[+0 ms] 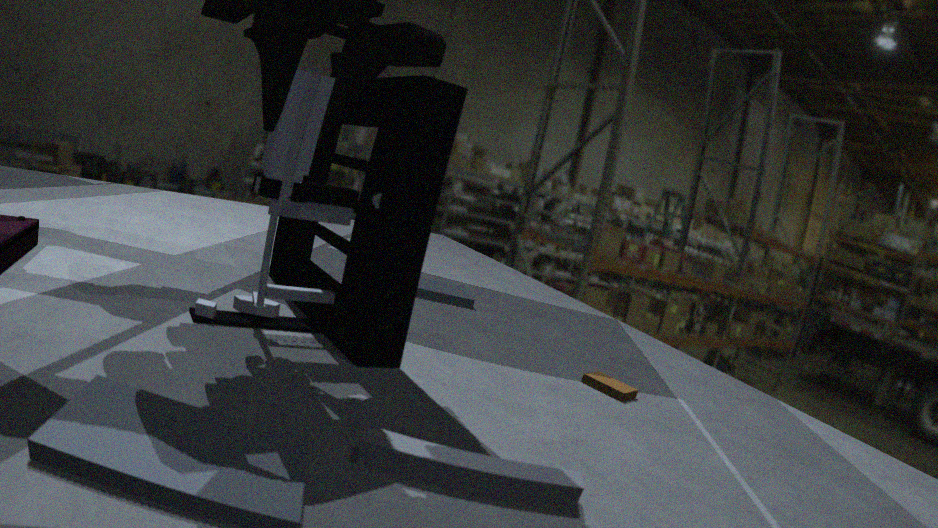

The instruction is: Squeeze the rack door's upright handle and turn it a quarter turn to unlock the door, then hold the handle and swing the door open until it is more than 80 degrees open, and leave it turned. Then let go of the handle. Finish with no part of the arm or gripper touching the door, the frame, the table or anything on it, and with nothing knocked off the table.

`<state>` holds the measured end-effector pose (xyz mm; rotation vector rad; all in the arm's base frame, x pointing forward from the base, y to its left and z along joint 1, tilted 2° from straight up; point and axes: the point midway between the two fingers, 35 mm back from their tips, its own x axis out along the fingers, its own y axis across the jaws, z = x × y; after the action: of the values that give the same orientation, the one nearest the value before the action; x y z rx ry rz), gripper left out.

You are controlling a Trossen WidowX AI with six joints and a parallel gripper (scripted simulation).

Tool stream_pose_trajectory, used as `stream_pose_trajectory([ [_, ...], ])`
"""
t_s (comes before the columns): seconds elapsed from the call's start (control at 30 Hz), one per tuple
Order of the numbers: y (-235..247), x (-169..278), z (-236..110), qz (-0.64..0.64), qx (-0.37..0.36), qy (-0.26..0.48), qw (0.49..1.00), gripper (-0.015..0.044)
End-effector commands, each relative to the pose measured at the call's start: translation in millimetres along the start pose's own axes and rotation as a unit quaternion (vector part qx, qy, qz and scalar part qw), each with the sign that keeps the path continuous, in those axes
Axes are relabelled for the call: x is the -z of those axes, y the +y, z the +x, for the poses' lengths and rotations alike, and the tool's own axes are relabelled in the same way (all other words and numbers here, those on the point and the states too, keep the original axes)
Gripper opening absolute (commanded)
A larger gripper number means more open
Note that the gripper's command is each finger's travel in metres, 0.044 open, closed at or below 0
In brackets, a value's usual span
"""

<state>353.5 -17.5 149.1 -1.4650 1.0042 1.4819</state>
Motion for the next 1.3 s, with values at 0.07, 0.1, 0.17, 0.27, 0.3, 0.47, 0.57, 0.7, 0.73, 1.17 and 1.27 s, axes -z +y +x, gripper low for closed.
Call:
stream_pose_trajectory([
  [0.07,0,0,0,-0.003,0.000,0.000,1.000,0.0066],
  [0.1,0,0,0,-0.003,0.000,0.000,1.000,0.0059],
  [0.17,0,0,0,-0.003,0.000,0.000,1.000,0.0046],
  [0.27,0,0,0,-0.003,0.000,0.000,1.000,0.0026],
  [0.3,0,0,0,-0.003,0.000,0.000,1.000,0.0019],
  [0.47,0,0,0,-0.002,0.000,0.000,1.000,0.0011],
  [0.57,2,-1,0,0.022,0.000,0.000,1.000,0.0011],
  [0.7,4,-3,0,0.065,0.000,0.000,0.998,0.0011],
  [0.73,5,-4,0,0.076,0.000,0.000,0.997,0.0011],
  [1.17,17,-13,0,0.205,-0.001,-0.001,0.979,0.0011],
  [1.27,20,-16,0,0.233,-0.001,-0.001,0.972,0.0011],
])
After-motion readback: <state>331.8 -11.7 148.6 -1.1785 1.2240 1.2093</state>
